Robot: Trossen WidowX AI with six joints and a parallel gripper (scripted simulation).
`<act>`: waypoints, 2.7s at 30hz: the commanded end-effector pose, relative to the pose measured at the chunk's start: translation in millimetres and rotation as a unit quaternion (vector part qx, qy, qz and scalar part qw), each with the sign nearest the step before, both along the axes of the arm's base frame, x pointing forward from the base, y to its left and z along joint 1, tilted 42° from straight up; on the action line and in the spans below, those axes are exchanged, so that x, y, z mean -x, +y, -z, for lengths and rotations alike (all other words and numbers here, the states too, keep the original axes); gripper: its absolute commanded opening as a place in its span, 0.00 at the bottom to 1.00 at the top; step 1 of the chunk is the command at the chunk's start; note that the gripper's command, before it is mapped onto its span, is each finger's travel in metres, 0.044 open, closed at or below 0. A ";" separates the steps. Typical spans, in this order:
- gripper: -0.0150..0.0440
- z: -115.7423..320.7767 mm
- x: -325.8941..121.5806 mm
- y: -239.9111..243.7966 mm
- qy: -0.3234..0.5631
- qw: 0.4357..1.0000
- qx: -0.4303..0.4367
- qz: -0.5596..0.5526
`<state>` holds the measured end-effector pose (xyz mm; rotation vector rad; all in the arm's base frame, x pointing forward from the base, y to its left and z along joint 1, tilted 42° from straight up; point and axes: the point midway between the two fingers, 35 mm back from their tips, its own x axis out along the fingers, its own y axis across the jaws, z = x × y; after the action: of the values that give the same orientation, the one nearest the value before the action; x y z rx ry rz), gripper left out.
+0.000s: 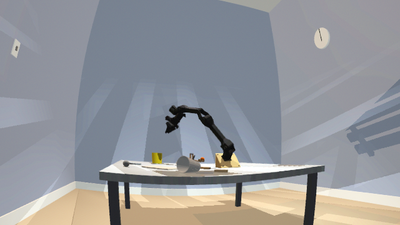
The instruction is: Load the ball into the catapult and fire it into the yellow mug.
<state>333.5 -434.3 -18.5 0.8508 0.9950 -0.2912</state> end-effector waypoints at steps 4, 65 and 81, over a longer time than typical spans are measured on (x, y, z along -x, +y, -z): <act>0.42 1.8 -0.8 0.7 -0.001 1.000 -0.004 0.001; 0.25 -18.7 64.5 223.5 0.185 0.794 0.095 -0.571; 0.25 -31.4 136.1 288.5 0.209 0.607 0.076 -0.763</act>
<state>215.0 -158.3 8.4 -0.3960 1.7452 0.8568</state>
